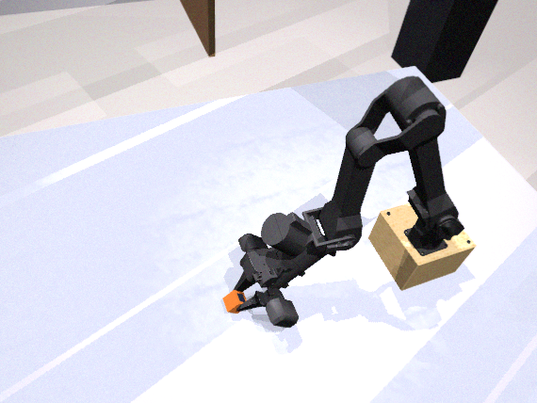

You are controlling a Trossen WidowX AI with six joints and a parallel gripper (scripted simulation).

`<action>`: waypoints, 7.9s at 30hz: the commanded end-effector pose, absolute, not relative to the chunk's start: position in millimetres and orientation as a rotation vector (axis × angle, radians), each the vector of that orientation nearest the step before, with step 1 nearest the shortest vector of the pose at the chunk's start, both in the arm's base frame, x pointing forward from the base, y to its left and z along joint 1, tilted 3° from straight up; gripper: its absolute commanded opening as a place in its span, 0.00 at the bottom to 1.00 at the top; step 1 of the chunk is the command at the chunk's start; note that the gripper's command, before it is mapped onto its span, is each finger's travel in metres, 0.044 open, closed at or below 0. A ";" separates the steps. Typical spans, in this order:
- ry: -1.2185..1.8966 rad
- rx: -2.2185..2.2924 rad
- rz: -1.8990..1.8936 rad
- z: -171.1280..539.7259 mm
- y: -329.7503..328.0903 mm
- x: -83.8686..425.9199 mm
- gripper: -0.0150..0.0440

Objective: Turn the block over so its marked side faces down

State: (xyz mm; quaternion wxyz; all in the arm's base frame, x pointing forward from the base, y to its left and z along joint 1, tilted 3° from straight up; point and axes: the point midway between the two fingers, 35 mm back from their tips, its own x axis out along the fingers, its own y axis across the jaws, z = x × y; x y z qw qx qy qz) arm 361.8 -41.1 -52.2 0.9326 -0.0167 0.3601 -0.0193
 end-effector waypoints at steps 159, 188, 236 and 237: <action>1.538 -0.026 -0.053 -21.7 -38.4 362.1 1.00; 1.538 -0.026 -0.053 -43.7 -39.5 362.2 0.48; 1.167 -0.025 -0.047 -27.0 -38.6 362.7 0.25; 1.152 -0.026 -0.046 -27.0 -38.6 362.2 0.25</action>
